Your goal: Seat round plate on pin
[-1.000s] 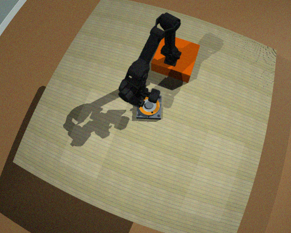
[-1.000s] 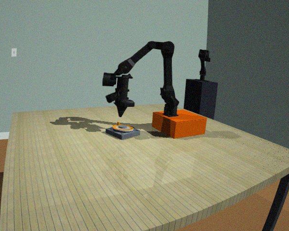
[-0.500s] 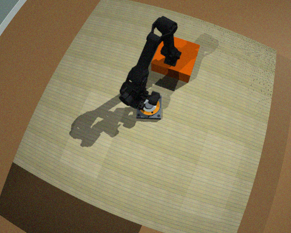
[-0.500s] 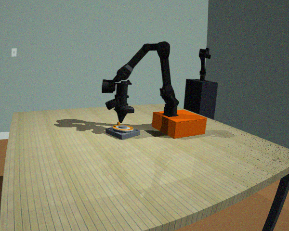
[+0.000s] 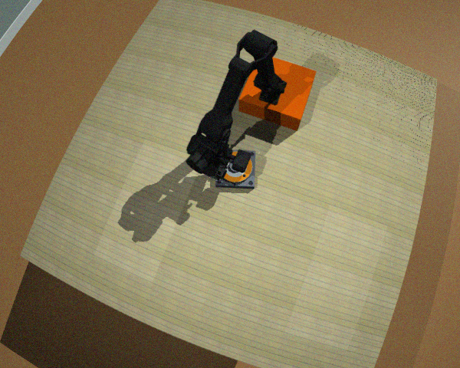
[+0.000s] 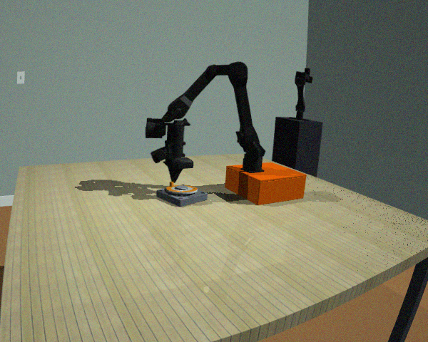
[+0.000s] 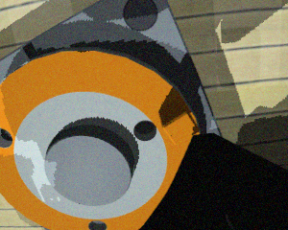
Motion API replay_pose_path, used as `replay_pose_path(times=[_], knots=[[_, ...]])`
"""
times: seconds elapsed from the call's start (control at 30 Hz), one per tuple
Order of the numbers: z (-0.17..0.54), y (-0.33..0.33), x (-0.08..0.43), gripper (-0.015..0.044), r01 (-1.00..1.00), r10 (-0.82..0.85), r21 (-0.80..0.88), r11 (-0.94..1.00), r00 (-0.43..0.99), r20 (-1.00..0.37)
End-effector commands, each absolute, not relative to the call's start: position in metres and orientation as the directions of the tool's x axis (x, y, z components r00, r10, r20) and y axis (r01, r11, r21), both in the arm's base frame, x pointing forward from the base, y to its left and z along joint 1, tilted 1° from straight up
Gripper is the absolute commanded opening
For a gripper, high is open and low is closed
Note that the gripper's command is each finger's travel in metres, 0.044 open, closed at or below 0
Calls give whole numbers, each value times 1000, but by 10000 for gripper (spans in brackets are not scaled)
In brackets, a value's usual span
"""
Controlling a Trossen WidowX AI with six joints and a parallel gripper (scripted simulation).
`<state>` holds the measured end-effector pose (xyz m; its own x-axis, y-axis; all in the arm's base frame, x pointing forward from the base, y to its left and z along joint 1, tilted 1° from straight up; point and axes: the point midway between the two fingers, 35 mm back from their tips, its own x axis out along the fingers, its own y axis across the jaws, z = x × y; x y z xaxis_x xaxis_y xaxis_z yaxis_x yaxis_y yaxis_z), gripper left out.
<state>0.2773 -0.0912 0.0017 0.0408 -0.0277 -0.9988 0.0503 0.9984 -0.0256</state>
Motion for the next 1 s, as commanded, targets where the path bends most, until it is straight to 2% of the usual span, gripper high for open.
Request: replay_pose_path(times=[0.0, 0.97], knots=[[1, -89, 284, 0, 50, -25, -23, 998, 42, -999], [6, -60, 318, 0, 50, -22, -20, 999, 45, -999]])
